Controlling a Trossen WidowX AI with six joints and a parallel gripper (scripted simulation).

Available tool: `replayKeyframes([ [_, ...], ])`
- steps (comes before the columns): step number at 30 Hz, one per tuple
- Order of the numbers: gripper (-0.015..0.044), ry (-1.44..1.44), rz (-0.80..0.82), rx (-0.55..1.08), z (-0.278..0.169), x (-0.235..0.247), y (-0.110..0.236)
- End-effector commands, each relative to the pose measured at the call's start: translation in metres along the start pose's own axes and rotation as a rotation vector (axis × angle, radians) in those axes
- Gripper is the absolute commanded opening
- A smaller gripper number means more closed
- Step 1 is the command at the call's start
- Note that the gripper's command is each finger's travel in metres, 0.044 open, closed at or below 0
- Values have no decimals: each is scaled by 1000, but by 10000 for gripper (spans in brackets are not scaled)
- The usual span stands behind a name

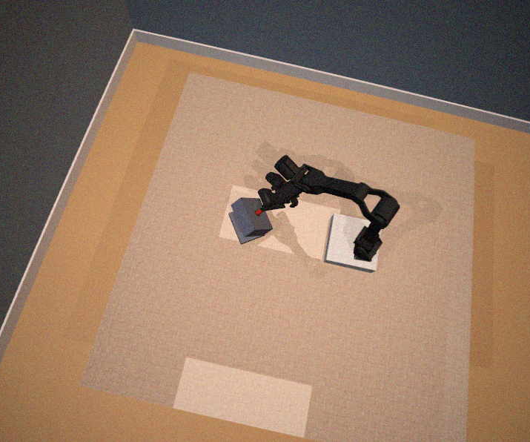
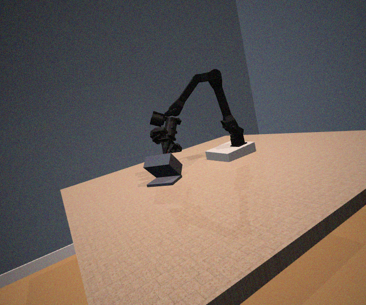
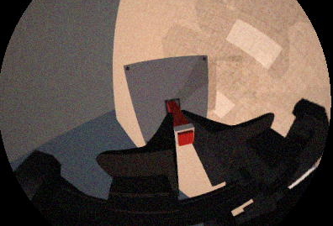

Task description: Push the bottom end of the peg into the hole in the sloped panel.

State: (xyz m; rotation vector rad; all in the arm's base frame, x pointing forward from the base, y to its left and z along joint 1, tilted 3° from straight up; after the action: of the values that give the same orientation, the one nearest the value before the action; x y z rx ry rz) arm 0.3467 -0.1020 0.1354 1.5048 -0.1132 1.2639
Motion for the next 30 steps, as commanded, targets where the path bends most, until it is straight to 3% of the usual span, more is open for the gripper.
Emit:
replayKeyframes([
  [1,0,-4,-3,0,0,-1,-3],
  [25,0,-1,0,2,0,-1,-8],
  [30,131,-1,0,2,0,-1,-8],
])
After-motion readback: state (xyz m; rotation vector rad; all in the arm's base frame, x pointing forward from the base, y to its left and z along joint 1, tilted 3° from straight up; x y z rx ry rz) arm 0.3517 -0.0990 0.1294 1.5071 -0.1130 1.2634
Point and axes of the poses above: the point midway between the two fingers, 35 mm back from their tips, its own y axis back along the fingers, its own x axis across the jaws, z = x × y, the point moved 4 cm from there along y, back along the fingers, and after that the axes turned 11 degrees about y, right-handed, at the moved point
